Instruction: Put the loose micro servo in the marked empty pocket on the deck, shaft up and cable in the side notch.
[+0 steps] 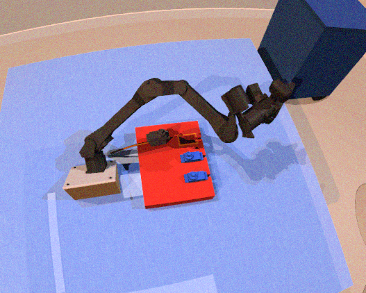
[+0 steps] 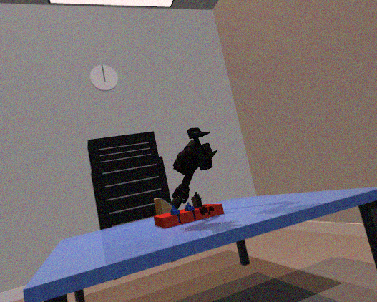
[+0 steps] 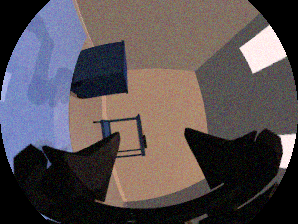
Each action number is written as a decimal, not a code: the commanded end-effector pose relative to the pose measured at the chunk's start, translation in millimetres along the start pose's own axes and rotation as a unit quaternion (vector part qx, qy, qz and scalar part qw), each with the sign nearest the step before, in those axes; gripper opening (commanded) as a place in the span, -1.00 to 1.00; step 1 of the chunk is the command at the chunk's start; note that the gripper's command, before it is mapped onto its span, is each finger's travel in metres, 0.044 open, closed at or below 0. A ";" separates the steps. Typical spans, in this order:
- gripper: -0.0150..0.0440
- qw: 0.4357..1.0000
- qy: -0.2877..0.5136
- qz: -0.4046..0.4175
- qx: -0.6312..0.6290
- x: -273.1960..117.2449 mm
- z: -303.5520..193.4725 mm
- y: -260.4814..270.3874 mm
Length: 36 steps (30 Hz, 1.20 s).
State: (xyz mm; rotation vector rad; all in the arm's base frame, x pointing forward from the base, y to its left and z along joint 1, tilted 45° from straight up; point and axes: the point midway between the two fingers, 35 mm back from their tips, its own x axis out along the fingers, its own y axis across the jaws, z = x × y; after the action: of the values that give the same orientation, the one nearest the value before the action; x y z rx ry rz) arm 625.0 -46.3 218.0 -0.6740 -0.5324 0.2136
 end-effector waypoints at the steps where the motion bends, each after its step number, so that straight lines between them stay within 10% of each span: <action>1: 0.95 1.000 0.001 0.000 0.001 0.0 -0.1 0.0; 36: 1.00 0.930 0.167 0.040 0.325 -19.5 -31.8 9.9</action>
State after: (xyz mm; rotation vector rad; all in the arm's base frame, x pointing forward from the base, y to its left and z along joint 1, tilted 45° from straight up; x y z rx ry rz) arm 628.1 -60.1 188.4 -0.1405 -0.1337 0.3229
